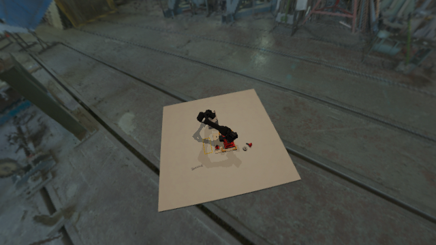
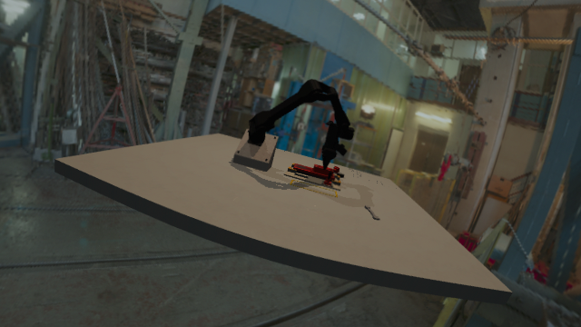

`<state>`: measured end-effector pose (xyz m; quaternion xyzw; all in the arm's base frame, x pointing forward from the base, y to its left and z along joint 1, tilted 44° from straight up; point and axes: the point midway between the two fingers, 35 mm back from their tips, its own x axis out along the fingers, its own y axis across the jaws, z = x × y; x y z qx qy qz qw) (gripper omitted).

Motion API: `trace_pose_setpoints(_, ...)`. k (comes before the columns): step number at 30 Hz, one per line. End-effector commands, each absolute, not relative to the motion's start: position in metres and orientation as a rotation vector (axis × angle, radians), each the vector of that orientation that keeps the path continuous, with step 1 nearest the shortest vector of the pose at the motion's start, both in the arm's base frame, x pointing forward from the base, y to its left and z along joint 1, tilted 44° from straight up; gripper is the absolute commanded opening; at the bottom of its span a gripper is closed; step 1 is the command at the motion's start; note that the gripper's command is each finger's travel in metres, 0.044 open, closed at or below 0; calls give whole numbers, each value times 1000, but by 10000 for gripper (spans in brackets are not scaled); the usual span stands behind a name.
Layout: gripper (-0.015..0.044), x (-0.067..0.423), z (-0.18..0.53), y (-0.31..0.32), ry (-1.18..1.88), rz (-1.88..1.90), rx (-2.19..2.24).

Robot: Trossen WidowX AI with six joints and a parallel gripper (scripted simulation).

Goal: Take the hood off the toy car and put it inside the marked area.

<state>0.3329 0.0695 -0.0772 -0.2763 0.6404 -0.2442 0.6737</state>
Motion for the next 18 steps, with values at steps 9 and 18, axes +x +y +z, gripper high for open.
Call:
trace_pose_setpoints(9, 440, 333, -83, 64, 1445, -549, -631)
trace_pose_setpoints(18, 440, 333, -86, 61, 1445, -550, -631)
